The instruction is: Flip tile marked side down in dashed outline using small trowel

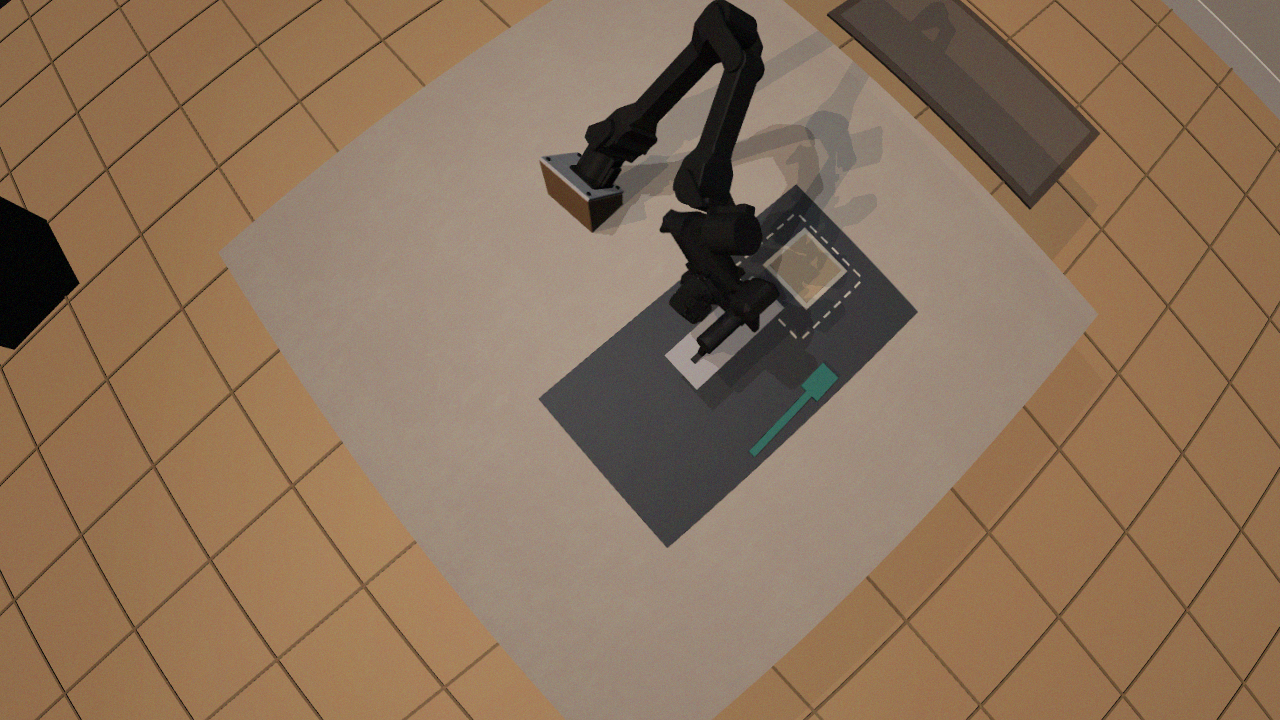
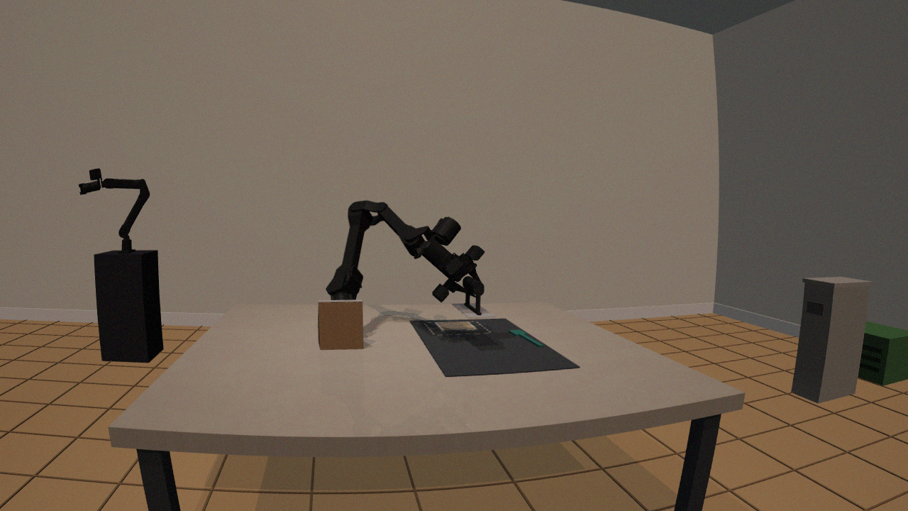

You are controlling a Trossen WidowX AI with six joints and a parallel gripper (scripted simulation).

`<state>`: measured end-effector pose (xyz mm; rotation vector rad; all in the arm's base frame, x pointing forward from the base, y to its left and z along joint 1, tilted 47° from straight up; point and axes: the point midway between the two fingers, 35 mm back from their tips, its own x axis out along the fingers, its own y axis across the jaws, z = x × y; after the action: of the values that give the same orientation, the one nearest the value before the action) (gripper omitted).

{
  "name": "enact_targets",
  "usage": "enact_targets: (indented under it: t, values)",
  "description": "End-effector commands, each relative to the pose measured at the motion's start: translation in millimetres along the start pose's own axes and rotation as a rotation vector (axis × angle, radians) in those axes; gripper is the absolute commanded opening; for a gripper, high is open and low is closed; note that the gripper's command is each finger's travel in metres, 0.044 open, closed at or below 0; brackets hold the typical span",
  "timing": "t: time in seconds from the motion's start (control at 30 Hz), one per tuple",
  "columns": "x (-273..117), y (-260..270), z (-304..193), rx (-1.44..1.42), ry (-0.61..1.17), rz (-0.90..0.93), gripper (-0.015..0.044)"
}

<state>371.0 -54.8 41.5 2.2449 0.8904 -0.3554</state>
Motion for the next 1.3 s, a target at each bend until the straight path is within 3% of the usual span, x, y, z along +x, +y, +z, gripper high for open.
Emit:
enact_targets:
  t: [0.0, 0.87, 1.27]
  values:
    - [-1, 2, 0, -0.009, 0.000, 0.005, 0.0000]
    - [1, 3, -1, -0.011, 0.000, 0.002, 0.0000]
    - [38, 14, -62, -0.071, -0.023, -0.060, 0.0000]
